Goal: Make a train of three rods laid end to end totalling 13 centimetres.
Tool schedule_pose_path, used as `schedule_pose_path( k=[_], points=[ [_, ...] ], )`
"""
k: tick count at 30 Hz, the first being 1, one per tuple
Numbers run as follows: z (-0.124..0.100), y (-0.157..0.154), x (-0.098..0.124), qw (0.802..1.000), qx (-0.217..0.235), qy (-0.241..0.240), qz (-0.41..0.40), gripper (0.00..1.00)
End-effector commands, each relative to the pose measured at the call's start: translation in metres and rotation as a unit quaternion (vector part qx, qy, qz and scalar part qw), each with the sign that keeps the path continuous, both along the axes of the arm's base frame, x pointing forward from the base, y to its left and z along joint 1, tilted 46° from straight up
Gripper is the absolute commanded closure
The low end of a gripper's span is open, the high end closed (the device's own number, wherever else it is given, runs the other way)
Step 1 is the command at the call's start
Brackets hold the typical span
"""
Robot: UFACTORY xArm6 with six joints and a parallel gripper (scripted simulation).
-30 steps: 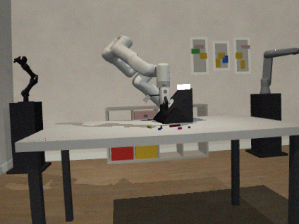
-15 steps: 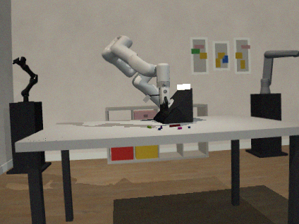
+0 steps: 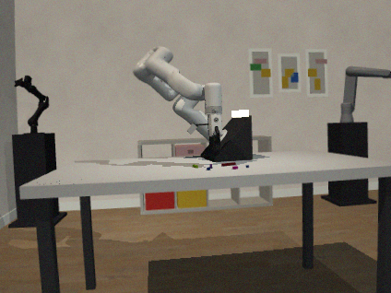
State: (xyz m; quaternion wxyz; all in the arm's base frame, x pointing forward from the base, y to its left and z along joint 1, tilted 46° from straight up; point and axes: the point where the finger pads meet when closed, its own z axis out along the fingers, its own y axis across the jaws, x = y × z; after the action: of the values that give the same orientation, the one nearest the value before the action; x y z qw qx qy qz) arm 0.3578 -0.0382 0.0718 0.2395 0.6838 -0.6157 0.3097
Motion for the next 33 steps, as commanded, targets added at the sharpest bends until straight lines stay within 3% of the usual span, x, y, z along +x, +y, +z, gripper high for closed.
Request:
schedule_pose_path(
  k=[1,3,7,18,20,22,33],
  points=[
    [0.001,0.000,0.001,1.000,-0.002,0.014,0.015,0.00],
    [0.001,0.000,0.001,1.000,-0.002,0.014,0.015,0.00],
    [0.004,-0.002,0.001,0.996,-0.011,0.062,0.063,0.00],
    [0.011,-0.009,0.002,0.963,-0.034,0.190,0.188,0.00],
    [0.011,-0.009,0.002,0.963,-0.034,0.190,0.188,0.00],
    [0.013,-0.011,0.002,0.946,-0.041,0.229,0.226,0.00],
    [0.019,-0.017,0.003,0.879,-0.061,0.337,0.332,0.00]
  ],
)
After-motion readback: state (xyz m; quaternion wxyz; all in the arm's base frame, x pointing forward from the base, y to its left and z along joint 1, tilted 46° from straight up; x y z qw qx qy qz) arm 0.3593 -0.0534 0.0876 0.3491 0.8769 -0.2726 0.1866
